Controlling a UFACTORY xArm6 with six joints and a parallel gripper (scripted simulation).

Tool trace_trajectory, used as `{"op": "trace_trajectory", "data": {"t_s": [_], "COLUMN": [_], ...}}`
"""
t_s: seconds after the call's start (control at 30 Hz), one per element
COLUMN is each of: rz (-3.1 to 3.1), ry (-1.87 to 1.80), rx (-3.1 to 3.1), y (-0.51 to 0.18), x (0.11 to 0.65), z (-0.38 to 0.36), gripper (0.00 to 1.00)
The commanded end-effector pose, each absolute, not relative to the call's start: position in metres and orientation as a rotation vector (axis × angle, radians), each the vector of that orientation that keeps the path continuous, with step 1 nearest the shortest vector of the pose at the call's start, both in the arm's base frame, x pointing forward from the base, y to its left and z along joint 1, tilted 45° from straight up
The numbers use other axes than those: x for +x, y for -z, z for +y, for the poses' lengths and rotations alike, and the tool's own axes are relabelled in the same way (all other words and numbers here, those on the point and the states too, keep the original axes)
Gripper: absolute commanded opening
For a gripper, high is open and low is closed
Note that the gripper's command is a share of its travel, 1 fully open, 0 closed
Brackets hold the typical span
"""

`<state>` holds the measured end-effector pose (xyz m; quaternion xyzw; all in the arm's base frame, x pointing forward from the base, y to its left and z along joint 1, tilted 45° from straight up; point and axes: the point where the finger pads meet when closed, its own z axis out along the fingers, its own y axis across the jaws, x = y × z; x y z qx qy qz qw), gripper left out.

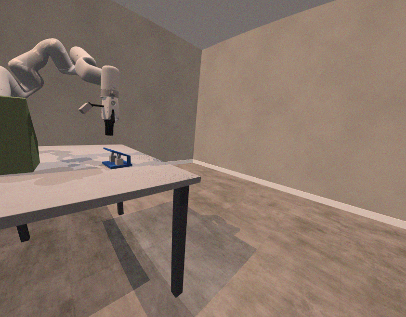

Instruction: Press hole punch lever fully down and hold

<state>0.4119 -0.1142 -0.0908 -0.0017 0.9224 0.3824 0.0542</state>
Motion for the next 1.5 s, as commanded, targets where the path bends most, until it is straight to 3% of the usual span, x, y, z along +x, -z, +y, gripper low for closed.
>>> {"op": "trace_trajectory", "data": {"t_s": [0.0,1.47], "rz": [2.800,2.801], "ry": [-1.157,-1.157], "rx": [-0.005,-0.005], "y": [0.090,0.129], "x": [0.413,0.420], "z": [-0.115,-0.078], "gripper": [0.00,0.00]}}
